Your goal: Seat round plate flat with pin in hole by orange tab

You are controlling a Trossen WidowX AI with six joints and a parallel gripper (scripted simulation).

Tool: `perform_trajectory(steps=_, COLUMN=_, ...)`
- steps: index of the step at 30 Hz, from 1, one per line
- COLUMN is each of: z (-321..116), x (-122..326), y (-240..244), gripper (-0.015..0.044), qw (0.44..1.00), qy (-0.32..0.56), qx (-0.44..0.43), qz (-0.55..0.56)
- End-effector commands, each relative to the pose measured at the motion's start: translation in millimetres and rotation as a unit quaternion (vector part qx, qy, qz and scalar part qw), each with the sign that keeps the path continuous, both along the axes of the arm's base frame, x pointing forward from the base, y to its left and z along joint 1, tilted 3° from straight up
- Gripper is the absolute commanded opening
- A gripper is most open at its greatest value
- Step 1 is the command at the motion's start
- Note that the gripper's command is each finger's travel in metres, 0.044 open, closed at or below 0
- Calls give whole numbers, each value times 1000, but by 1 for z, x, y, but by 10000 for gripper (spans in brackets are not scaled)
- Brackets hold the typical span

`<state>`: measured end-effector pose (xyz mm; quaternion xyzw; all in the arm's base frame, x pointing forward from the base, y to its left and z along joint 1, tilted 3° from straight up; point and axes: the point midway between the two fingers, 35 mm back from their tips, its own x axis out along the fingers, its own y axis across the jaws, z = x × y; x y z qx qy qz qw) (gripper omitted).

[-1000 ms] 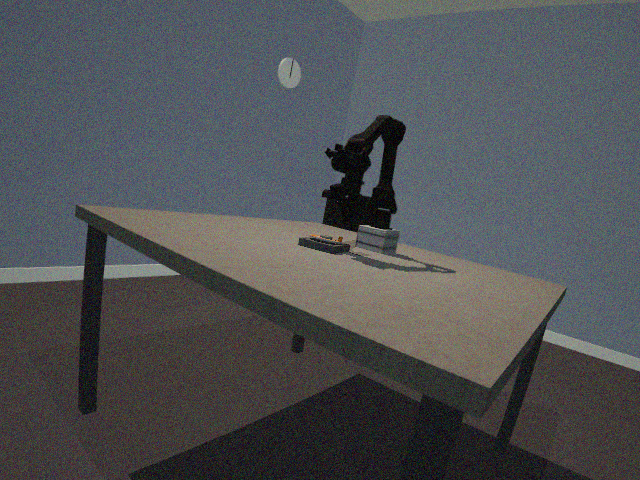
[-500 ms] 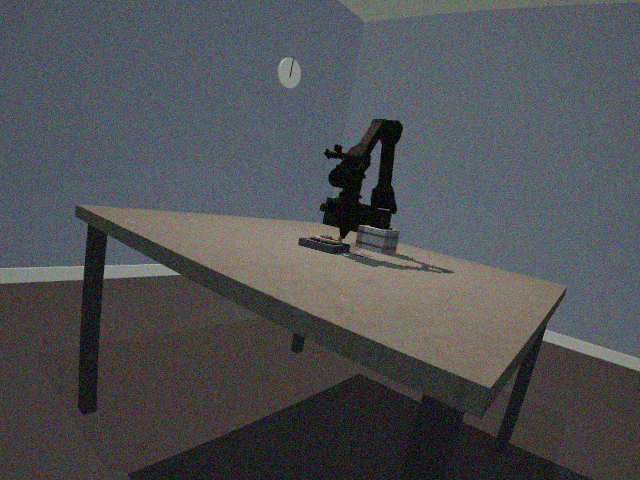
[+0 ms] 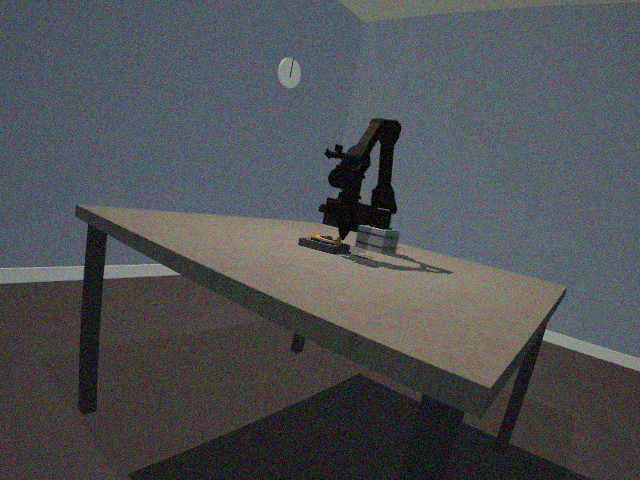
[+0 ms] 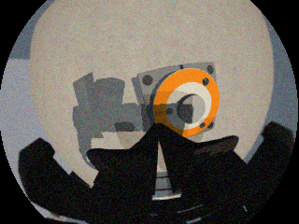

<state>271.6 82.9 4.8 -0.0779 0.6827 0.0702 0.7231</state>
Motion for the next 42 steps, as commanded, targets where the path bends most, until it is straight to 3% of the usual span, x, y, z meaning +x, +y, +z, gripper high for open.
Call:
perform_trajectory(steps=1, z=0, x=6, y=3, gripper=0, qw=1000, qy=-2, qx=-1, qz=-2)
perform_trajectory(steps=42, z=9, x=55, y=-1, gripper=0, qw=1000, qy=-4, qx=-1, qz=-2)
